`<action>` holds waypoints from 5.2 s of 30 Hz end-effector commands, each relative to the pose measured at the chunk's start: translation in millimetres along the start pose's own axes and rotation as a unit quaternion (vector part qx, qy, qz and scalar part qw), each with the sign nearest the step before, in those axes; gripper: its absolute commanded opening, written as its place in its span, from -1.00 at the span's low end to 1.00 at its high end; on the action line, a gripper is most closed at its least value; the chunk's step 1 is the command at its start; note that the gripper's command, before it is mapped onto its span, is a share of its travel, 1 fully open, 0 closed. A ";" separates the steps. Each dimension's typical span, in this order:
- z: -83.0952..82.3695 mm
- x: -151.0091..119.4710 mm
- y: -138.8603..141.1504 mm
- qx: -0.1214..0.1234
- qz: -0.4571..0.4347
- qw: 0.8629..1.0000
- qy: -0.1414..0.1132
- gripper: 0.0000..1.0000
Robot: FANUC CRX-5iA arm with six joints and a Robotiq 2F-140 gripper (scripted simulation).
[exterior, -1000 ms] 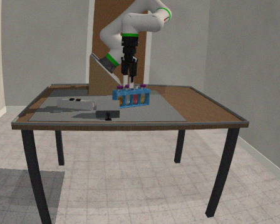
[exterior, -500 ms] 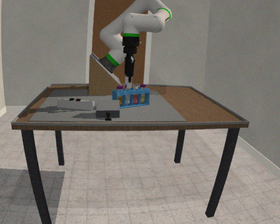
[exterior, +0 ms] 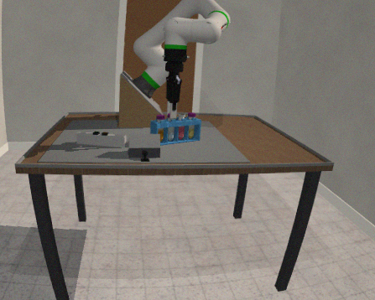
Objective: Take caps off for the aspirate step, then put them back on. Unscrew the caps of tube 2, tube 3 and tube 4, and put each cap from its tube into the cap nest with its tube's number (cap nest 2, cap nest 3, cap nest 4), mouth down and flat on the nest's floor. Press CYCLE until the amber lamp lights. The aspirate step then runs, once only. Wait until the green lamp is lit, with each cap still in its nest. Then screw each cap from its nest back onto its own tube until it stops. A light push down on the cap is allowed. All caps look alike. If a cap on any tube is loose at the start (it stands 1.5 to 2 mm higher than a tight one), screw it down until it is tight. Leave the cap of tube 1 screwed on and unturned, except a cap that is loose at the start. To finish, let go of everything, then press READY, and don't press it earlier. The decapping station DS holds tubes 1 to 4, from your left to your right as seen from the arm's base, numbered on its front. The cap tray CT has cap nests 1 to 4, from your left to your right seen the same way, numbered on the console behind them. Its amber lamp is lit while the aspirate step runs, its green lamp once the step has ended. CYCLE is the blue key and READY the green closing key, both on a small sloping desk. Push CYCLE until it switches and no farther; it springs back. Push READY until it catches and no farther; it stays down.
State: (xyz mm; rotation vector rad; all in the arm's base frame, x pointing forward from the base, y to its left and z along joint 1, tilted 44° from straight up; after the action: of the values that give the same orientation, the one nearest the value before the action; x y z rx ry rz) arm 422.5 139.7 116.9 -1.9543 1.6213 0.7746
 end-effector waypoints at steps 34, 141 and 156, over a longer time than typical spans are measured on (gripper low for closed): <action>-3.5 0.1 0.0 0.001 -0.094 0.996 -0.001 -0.31; -2.0 316.0 2.2 0.001 -0.525 0.851 -0.001 -1.00; 63.0 315.9 2.1 0.001 -0.525 0.851 -0.001 -1.00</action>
State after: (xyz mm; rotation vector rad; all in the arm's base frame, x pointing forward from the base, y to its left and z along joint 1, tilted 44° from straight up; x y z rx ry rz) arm 456.9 -48.3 -140.1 -2.3742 0.3345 0.2966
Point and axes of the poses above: the point where the finger pads meet when closed, its own z axis out along the fingers, its own y axis across the jaws, x = y × z, the point moved 7 cm from there along -z, back along the fingers, and after that the axes turned 12 degrees about z, right-handed, at the moved point
